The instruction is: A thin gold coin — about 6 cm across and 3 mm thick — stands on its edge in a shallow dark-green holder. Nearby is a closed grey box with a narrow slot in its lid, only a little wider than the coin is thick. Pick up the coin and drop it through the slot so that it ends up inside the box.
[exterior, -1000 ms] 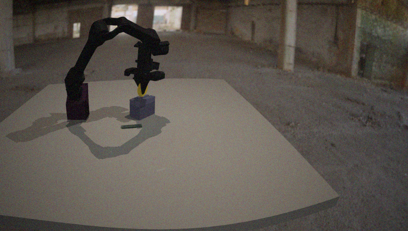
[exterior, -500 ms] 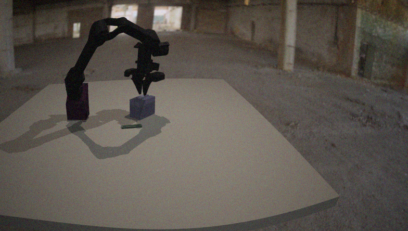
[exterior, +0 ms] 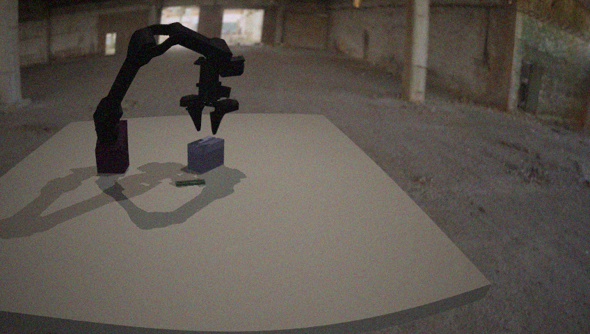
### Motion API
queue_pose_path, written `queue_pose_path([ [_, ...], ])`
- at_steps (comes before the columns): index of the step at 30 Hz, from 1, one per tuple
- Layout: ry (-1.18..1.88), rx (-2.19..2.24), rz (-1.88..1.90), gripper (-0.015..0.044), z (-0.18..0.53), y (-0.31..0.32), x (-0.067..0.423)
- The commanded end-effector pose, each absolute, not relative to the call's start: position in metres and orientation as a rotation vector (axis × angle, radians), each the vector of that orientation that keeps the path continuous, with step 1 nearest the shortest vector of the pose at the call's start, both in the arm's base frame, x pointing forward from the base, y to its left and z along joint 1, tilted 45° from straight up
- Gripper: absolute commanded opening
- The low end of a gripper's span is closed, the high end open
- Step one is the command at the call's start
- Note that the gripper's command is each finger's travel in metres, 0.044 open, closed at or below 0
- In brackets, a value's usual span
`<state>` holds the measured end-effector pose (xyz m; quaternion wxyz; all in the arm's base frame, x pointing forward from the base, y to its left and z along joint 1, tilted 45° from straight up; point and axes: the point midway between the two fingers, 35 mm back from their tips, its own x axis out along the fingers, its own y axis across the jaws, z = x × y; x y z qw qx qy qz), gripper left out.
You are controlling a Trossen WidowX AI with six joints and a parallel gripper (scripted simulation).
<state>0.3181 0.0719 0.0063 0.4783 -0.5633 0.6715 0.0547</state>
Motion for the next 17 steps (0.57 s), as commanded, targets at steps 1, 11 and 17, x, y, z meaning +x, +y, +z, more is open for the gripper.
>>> queue_pose_path([
  [1,1.643,-1.369,0.135,0.0397,0.016,0.082,0.316],
  [11,1.643,-1.375,0.132,0.0440,0.041,0.104,0.311],
  [17,1.643,-1.375,0.132,0.0440,0.041,0.104,0.311],
])
